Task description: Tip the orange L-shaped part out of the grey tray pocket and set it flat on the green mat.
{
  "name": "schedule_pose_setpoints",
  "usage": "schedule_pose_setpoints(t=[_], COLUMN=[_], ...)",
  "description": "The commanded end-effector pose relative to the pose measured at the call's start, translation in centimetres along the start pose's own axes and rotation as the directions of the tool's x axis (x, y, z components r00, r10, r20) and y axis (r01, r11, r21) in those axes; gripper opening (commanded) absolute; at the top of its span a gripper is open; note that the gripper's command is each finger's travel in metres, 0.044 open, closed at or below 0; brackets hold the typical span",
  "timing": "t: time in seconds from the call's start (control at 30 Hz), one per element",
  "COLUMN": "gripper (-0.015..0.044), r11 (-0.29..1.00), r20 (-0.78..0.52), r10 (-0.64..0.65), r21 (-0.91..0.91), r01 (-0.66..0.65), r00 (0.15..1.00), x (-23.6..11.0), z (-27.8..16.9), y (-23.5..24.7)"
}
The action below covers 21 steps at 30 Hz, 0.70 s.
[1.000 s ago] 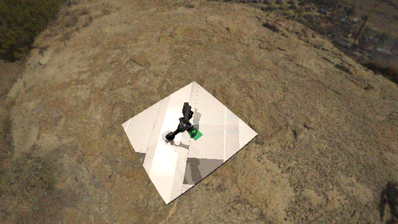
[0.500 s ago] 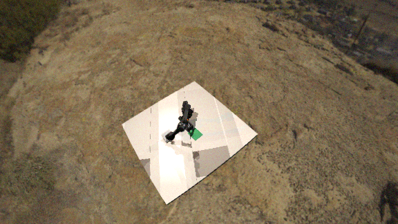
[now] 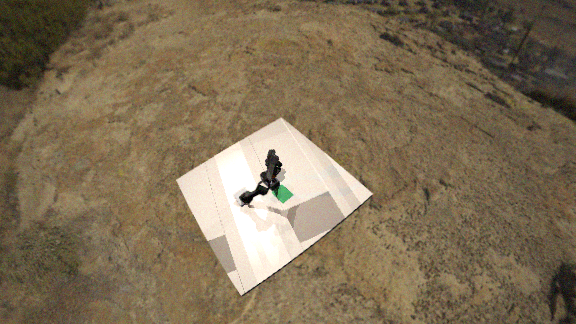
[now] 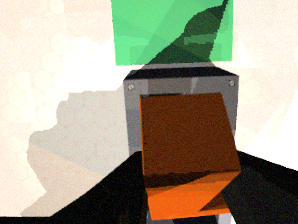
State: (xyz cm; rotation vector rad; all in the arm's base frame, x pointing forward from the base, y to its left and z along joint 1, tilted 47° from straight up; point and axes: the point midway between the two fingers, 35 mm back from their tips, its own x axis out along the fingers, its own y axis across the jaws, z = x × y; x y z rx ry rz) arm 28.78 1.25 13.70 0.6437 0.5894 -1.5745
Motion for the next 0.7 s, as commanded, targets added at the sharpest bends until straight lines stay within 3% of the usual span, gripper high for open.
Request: schedule_pose_setpoints(t=[0.0,0.37,0.67], gripper=[0.0000,0.0000,0.0000], r11=[1.000,0.998,0.998], r20=[-0.005,-0.020,-0.021], r10=[0.018,0.059,0.062], r21=[-0.001,-0.001,-0.001], r01=[-0.018,-0.059,-0.062], r00=[1.000,0.998,0.998], x=[-0.1,-0.3,-0.3], z=[1.9,7.1,7.4], y=[-0.3,-1.1,-1.2])
